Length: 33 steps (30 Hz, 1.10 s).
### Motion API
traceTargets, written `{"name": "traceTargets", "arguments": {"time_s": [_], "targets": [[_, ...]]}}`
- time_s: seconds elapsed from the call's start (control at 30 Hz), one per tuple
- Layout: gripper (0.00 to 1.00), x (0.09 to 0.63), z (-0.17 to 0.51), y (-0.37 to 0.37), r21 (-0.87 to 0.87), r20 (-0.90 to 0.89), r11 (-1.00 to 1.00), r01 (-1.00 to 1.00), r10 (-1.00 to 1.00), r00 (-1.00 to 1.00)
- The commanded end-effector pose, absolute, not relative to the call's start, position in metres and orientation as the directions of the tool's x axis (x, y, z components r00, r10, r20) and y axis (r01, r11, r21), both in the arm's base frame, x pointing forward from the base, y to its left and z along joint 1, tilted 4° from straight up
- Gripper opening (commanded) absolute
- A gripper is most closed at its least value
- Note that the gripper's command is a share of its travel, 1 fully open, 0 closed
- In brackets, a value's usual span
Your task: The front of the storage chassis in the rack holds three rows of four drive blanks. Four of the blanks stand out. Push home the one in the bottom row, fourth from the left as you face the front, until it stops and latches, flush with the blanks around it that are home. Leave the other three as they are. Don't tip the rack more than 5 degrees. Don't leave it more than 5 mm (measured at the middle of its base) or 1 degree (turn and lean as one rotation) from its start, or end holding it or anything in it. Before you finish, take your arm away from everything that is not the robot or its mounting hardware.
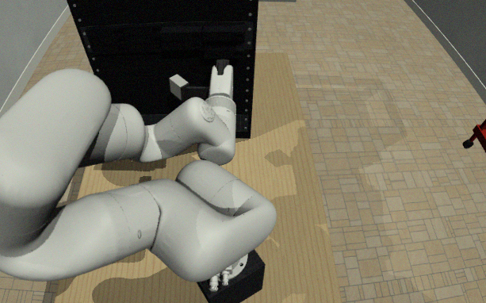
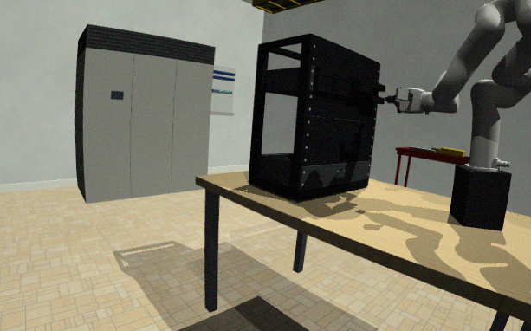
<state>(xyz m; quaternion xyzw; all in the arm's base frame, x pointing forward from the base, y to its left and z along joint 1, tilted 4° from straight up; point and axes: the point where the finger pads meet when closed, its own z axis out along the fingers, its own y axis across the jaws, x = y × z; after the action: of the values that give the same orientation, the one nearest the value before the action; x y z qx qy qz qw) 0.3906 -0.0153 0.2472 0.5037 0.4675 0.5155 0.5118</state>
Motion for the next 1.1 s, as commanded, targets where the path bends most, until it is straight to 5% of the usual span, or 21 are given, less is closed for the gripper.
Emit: {"name": "traceTargets", "arguments": {"time_s": [0.0,1.07], "targets": [[0.00,0.415,0.247,-0.016,0.997,0.038,-0.036,-0.061,0.999,0.024],[0.00,0.430,0.248,-0.017,0.997,0.038,-0.036,-0.061,0.999,0.024]]}}
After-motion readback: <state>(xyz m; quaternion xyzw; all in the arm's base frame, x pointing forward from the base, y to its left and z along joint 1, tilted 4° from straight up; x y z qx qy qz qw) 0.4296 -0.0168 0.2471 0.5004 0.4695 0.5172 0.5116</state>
